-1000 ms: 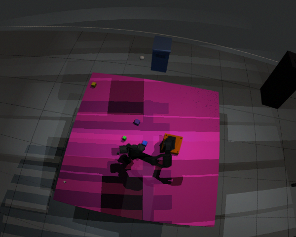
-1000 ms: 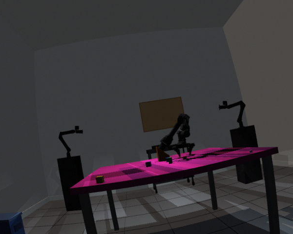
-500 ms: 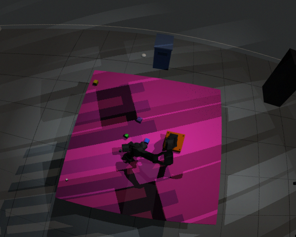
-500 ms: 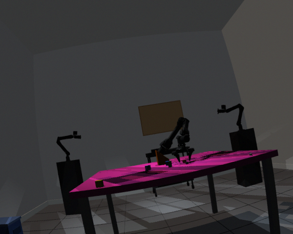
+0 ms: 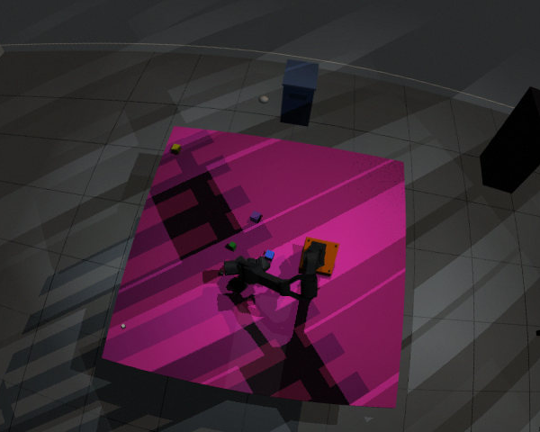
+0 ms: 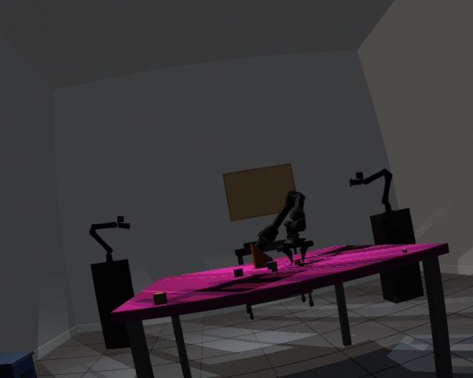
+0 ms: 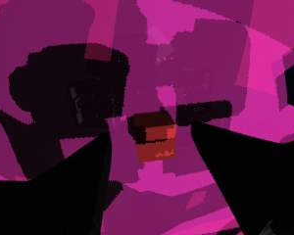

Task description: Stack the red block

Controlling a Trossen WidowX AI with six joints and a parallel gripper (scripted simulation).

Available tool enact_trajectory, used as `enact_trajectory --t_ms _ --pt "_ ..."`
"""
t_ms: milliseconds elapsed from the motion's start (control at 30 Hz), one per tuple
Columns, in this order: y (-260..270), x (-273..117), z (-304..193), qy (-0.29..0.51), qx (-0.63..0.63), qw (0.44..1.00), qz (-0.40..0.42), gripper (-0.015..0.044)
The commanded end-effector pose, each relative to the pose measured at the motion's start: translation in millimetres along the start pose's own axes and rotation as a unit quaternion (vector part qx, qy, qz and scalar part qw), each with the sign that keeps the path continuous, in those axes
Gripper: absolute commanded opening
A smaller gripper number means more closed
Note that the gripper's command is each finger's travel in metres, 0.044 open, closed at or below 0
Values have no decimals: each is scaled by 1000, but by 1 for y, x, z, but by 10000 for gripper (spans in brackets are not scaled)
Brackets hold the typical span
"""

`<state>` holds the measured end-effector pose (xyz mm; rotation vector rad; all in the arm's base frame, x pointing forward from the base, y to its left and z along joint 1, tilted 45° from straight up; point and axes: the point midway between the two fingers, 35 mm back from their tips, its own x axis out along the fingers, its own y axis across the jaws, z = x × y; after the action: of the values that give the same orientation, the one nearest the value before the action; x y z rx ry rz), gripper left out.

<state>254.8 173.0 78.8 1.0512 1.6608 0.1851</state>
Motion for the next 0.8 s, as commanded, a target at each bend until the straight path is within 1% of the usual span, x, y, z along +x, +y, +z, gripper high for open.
enact_trajectory --t_ms 0,100,367,433,767 --pt "-1 0 0 0 2 1000 -2 177" --pt "-1 0 0 0 2 1000 -2 99" --pt "-1 0 0 0 2 1000 -2 45" --pt "-1 -2 1 -1 2 1000 -2 0" --pt "0 -46 1 -1 2 1000 -3 0"
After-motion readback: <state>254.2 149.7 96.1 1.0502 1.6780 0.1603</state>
